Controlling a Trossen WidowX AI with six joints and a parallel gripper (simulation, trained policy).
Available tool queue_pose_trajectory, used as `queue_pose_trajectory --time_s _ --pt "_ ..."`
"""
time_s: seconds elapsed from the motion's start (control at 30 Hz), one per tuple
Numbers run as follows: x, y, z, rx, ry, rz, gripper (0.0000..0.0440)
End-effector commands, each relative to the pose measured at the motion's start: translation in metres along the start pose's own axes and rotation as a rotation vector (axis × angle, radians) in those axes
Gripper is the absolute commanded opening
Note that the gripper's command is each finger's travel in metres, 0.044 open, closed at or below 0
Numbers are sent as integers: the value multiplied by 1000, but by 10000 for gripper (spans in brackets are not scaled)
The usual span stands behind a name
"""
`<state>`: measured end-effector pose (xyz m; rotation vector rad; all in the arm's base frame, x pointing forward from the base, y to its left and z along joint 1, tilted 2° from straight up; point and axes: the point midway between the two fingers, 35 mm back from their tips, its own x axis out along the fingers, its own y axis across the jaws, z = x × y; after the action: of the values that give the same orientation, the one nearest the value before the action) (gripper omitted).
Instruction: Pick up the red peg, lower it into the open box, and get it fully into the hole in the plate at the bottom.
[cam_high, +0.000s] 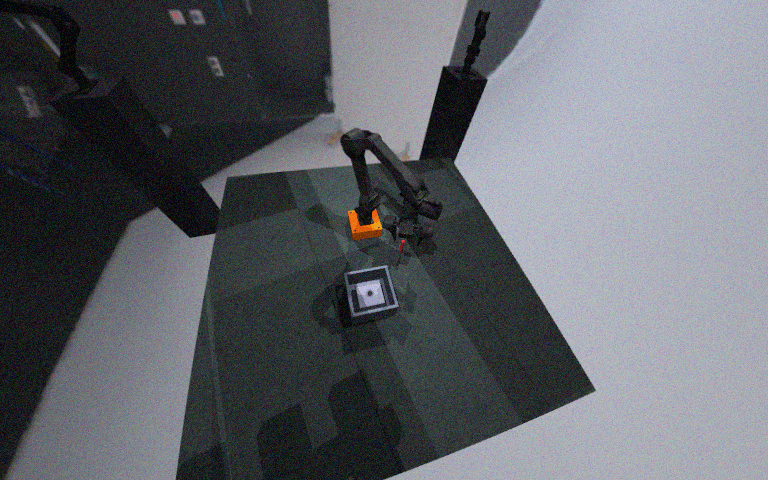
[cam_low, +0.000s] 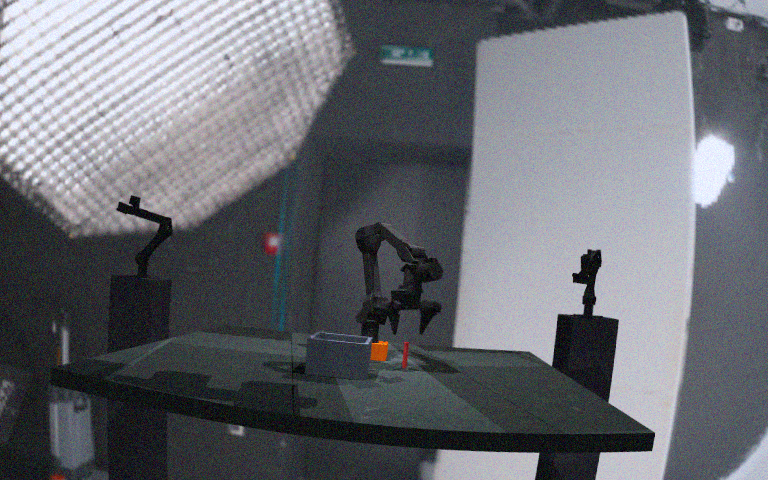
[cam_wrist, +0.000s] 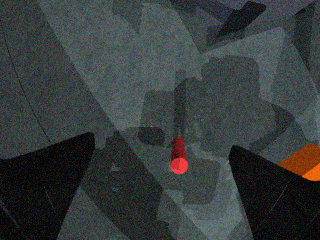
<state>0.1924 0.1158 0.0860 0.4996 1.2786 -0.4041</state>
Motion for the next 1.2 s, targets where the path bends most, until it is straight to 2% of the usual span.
queue_pose_trajectory --time_s 0.0,0.47,0.53,0.63,1.07,1.1,1.17 --pt "11 -7 -4 46 20 -45 440" --pt "61 -16 -20 221 44 -69 440" --pt "67 -17 -23 239 47 -69 426" --pt "72 -20 -26 266 60 -78 360" --pt "74 -18 -27 313 147 -100 21" --pt "74 -18 -27 316 153 -102 0" --pt "69 -14 -20 303 128 -86 0"
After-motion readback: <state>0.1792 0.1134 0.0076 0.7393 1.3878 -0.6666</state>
